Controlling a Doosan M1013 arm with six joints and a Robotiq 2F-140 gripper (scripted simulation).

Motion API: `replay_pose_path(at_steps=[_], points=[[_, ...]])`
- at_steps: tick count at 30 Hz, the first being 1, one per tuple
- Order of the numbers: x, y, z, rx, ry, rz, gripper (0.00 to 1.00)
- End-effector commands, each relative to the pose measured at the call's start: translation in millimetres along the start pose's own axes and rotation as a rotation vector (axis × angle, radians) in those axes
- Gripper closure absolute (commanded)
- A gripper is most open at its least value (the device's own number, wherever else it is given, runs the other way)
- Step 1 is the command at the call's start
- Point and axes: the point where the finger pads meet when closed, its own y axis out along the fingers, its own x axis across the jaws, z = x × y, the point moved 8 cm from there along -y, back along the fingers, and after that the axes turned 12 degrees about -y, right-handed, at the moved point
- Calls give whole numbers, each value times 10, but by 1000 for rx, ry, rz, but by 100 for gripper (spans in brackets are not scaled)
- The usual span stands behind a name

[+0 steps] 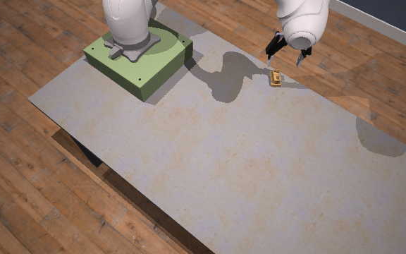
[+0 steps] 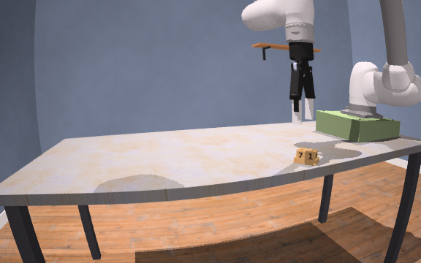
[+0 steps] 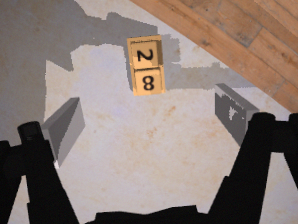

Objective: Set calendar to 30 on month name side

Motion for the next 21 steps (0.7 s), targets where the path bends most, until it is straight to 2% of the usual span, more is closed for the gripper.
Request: replay_pose_path(at_steps=[1,14,21], points=[[0,-1,0,0,0,0,0],[0,-6,0,0,0,0,0],[0,-114,0,0,0,0,0]])
